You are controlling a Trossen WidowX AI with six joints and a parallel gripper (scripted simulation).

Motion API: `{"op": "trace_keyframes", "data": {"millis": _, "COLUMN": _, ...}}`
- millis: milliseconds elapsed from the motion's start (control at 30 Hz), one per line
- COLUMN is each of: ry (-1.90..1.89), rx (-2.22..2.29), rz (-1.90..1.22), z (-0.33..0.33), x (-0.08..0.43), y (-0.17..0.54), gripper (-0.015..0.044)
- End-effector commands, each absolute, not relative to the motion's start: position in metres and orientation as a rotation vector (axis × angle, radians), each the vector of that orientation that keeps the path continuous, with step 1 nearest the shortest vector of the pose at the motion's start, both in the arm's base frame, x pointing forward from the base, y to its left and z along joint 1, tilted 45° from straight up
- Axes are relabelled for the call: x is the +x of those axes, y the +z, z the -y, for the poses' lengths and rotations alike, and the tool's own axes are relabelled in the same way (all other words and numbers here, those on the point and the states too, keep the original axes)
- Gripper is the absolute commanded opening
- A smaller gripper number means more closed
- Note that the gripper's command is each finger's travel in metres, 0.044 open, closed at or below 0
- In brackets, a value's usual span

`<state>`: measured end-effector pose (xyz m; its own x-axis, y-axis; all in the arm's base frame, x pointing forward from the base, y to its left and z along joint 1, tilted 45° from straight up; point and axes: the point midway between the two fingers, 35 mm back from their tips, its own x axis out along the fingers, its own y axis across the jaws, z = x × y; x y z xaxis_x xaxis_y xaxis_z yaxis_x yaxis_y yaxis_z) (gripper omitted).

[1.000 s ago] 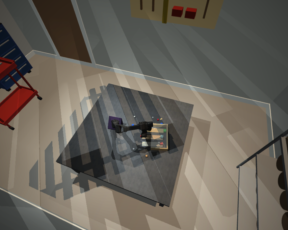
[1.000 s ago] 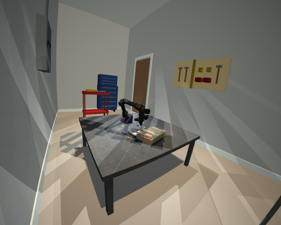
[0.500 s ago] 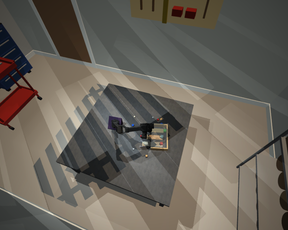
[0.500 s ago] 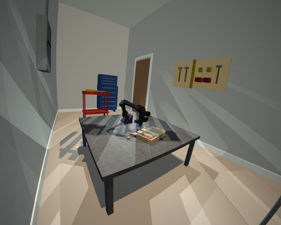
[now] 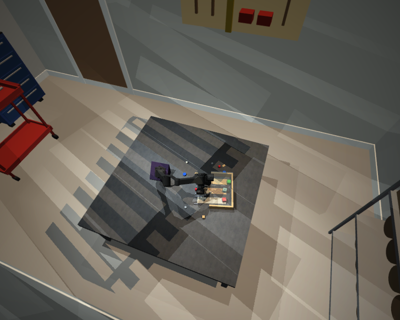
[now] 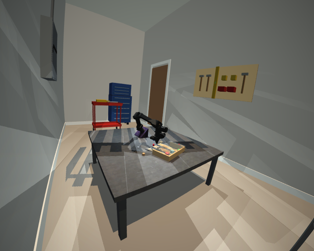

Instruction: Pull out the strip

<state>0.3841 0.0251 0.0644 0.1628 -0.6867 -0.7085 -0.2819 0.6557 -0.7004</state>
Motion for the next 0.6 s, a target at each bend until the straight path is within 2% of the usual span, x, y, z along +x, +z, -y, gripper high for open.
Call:
{"op": "trace_keyframes", "data": {"millis": 0, "ry": -0.348, "rx": -0.878, "rz": -1.423, "z": -0.020, "x": 0.385, "y": 0.059, "gripper": 0.0000}}
{"op": "trace_keyframes", "data": {"millis": 567, "ry": -0.350, "rx": -0.880, "rz": -1.422, "z": -0.001, "x": 0.386, "y": 0.039, "gripper": 0.0000}}
